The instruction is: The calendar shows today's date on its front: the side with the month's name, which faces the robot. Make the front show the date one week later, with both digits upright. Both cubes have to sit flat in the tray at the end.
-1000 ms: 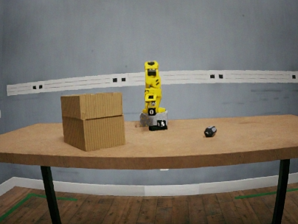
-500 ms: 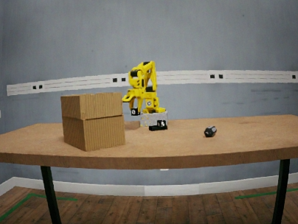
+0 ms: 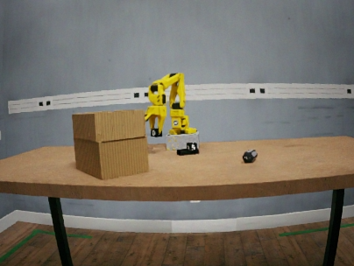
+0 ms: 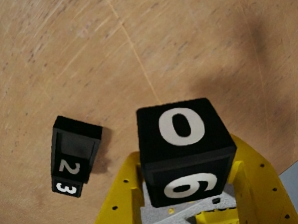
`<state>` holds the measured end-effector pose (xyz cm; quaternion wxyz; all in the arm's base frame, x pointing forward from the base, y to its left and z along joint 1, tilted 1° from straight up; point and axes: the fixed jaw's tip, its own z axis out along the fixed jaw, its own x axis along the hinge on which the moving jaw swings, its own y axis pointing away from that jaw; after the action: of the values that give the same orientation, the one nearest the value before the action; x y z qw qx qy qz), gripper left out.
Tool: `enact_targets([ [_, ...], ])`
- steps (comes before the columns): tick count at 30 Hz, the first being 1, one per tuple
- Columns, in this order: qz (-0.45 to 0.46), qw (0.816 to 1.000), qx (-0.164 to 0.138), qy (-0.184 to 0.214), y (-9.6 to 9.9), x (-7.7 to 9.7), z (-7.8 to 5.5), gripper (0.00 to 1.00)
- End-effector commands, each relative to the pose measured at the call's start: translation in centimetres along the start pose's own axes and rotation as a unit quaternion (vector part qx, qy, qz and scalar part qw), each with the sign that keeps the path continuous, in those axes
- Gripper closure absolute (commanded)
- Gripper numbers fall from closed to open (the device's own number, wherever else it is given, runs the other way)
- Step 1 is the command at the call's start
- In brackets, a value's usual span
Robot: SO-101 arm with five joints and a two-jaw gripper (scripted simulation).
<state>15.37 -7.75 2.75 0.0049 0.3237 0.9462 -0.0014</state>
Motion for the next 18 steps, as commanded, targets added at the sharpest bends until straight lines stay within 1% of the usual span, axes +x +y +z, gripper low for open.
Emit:
enact_targets([
  [1,0.072,0.997,0.000,-0.007,-2.5,0.0,-0.1,1.00],
  [3,0.115,0.993,0.000,-0.007,-4.0,0.3,-0.1,1.00],
  [5,0.115,0.993,0.000,-0.007,-4.0,0.3,-0.1,1.00],
  [9,0.198,0.980,0.002,-0.007,-6.5,1.2,-0.1,1.00],
  [12,0.246,0.969,0.003,-0.007,-7.9,1.9,-0.1,1.00],
  [15,0.275,0.961,0.003,-0.007,-8.7,2.4,-0.1,1.00],
  [18,0.286,0.958,0.003,-0.007,-9.0,2.6,-0.1,1.00],
])
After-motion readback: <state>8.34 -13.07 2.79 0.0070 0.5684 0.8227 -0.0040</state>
